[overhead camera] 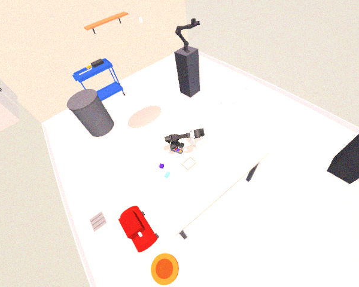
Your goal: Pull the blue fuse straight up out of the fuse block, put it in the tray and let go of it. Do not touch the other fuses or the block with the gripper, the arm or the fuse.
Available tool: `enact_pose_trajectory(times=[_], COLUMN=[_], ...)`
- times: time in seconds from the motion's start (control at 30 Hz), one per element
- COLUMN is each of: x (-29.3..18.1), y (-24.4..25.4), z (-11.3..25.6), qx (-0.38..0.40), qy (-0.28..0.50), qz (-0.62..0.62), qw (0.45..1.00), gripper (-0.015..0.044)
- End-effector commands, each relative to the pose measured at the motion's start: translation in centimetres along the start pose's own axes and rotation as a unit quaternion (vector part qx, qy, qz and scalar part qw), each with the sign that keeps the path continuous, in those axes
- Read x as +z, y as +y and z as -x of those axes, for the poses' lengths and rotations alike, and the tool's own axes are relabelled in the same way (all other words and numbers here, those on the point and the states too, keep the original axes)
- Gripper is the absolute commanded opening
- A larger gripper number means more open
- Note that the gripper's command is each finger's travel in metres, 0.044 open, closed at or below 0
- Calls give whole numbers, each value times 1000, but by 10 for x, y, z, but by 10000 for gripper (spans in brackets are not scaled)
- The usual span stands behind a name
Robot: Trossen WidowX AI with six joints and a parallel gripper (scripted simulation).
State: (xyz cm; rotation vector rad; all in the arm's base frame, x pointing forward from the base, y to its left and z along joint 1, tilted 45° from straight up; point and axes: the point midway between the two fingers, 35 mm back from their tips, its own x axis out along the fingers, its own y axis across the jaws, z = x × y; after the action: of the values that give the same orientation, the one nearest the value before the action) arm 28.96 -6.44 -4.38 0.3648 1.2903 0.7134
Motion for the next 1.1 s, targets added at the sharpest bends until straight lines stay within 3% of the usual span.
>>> enact_pose_trajectory(times=[0.0, 1.07], x=[-1, 5], y=[4, 4], z=[0, -26], qx=[16, 16], qy=[-10, -10], qz=[15, 15], qw=[1000, 1000], gripper=[74, 74])
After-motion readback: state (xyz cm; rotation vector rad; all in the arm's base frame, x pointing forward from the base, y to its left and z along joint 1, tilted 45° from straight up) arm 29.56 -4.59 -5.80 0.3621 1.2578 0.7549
